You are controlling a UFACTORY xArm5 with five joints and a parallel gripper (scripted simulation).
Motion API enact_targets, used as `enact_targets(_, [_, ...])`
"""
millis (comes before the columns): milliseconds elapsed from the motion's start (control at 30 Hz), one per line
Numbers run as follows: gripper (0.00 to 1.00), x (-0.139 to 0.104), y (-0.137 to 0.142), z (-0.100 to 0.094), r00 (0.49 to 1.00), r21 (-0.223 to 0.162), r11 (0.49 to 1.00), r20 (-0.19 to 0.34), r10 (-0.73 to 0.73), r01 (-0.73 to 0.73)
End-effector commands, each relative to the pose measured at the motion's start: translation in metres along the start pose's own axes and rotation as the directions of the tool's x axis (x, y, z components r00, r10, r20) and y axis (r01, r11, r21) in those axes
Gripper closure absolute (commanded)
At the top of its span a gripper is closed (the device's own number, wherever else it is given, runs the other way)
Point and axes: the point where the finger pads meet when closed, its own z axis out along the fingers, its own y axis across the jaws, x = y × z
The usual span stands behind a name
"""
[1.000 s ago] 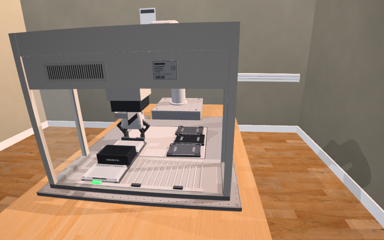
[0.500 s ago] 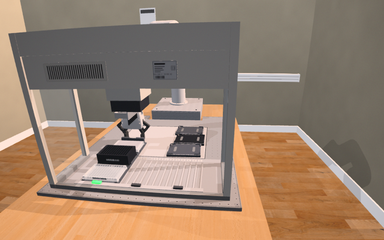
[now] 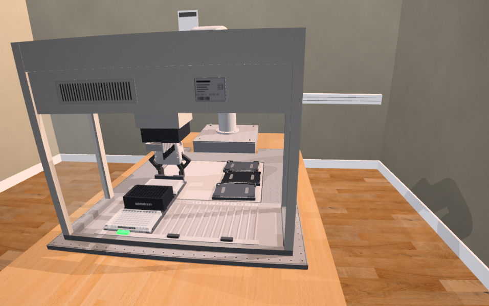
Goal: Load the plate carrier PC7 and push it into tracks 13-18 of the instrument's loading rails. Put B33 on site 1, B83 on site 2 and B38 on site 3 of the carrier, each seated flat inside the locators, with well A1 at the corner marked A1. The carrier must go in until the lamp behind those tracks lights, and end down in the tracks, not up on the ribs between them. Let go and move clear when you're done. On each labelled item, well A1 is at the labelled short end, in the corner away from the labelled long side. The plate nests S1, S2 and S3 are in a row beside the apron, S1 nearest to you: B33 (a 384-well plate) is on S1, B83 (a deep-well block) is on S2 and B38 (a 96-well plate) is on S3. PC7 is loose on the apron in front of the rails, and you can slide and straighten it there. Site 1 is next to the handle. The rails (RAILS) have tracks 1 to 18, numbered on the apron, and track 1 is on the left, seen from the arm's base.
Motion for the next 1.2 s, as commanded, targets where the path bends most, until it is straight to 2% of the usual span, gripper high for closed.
enact_targets(0, [0.19, 0.008, 0.002, -0.005, 1.0, 0.008, 1.0, -0.025, 0.0, 0.001])
enact_targets(1167, [0.19, -0.007, 0.002, -0.005, 1.0, 0.008, 1.0, -0.025, 0.0, 0.001])
